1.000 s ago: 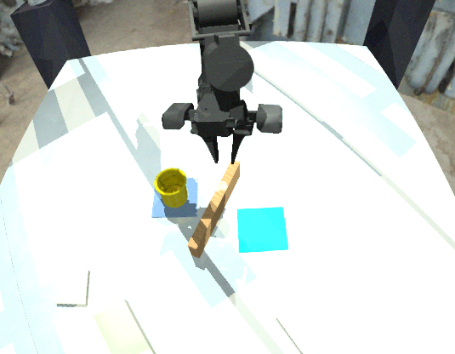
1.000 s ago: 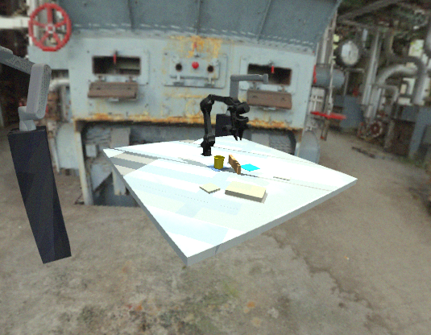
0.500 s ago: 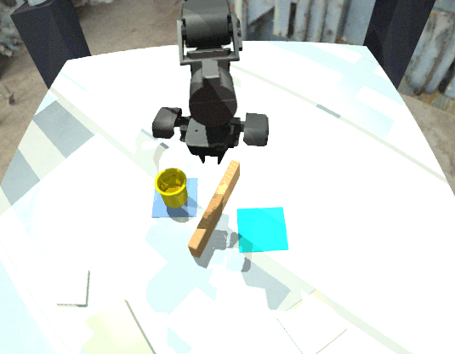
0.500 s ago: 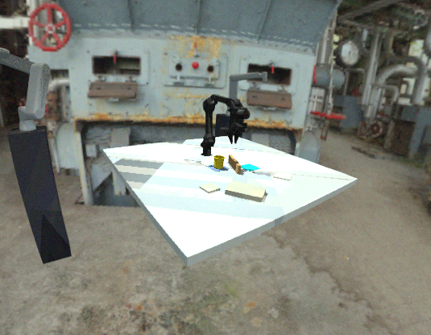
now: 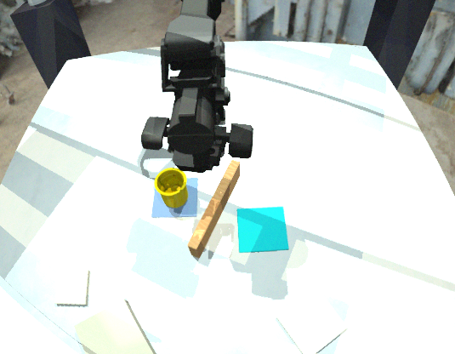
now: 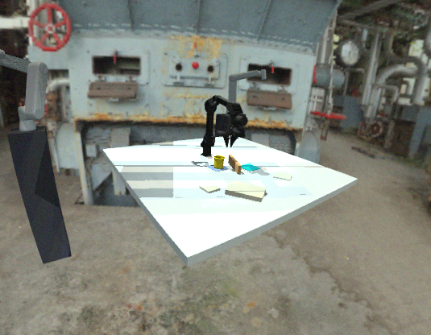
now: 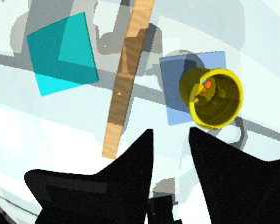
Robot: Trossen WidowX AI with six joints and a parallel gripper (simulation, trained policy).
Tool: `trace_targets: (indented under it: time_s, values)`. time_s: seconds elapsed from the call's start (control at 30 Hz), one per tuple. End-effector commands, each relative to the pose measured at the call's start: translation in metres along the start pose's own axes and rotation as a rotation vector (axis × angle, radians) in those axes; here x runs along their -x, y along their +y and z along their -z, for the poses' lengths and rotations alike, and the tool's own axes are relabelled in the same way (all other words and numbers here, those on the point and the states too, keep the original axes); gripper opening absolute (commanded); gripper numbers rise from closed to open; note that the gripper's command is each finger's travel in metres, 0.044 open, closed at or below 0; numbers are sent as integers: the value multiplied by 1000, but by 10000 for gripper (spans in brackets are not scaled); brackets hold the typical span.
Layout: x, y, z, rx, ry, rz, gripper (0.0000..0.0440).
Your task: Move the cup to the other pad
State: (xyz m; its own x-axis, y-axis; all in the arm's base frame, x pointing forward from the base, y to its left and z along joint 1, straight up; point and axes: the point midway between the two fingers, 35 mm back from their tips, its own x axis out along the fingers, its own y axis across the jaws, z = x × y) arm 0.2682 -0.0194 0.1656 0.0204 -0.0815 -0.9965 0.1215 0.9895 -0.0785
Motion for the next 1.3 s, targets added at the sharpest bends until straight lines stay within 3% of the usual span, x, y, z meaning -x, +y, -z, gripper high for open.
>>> trace_targets:
  time_s: [0.0,1.0,1.27]
  values:
    - [-10,-7,1,12,26,13,126]
    - [-103,-33,8,189,145,-6,154]
    - [-114,-34,10,304,153,-18,2]
